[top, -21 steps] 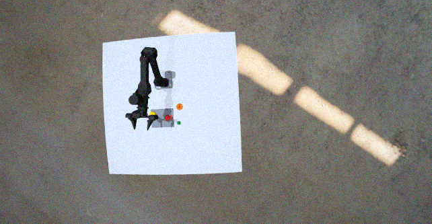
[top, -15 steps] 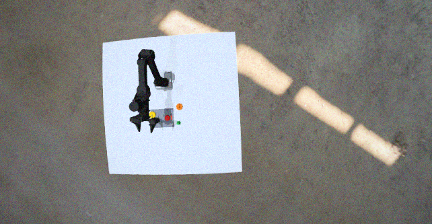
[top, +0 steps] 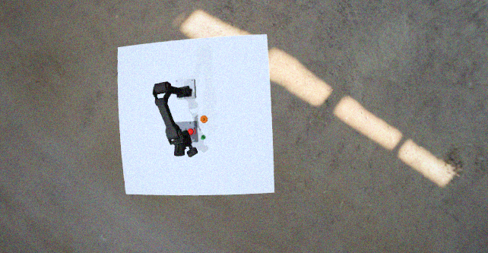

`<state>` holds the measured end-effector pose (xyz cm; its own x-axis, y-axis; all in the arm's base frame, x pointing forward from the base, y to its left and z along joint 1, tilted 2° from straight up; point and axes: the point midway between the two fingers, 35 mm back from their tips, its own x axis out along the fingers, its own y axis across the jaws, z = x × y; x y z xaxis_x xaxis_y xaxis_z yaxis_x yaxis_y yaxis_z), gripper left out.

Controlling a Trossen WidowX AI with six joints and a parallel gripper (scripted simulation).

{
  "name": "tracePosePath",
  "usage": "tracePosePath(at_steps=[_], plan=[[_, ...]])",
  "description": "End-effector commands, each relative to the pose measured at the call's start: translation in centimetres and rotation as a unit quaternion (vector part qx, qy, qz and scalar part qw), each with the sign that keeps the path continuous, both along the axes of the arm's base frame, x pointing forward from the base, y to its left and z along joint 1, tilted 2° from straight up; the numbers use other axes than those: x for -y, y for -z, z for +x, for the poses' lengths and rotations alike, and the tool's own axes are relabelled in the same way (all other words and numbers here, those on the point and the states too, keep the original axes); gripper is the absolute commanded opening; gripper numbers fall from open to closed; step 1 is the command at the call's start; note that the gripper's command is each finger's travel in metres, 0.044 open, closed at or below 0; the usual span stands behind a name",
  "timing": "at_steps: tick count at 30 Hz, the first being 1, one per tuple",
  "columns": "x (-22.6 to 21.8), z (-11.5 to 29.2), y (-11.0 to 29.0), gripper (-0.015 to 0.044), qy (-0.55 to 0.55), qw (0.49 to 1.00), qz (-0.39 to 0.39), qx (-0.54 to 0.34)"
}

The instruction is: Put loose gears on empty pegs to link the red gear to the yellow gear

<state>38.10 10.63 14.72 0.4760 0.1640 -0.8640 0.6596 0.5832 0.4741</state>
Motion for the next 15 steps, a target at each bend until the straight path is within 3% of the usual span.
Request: tracePosePath(at_steps=[1,5,15], plan=[[-2.5,-1.3,4.1,0.044,0.114,0.981,0.016,-0.154],[-3.5,-2.8,6.8,0.044,0.211,0.944,-0.004,-0.254],[-3.3,-2.8,7.1,0.044,0.216,0.942,-0.006,-0.258]])
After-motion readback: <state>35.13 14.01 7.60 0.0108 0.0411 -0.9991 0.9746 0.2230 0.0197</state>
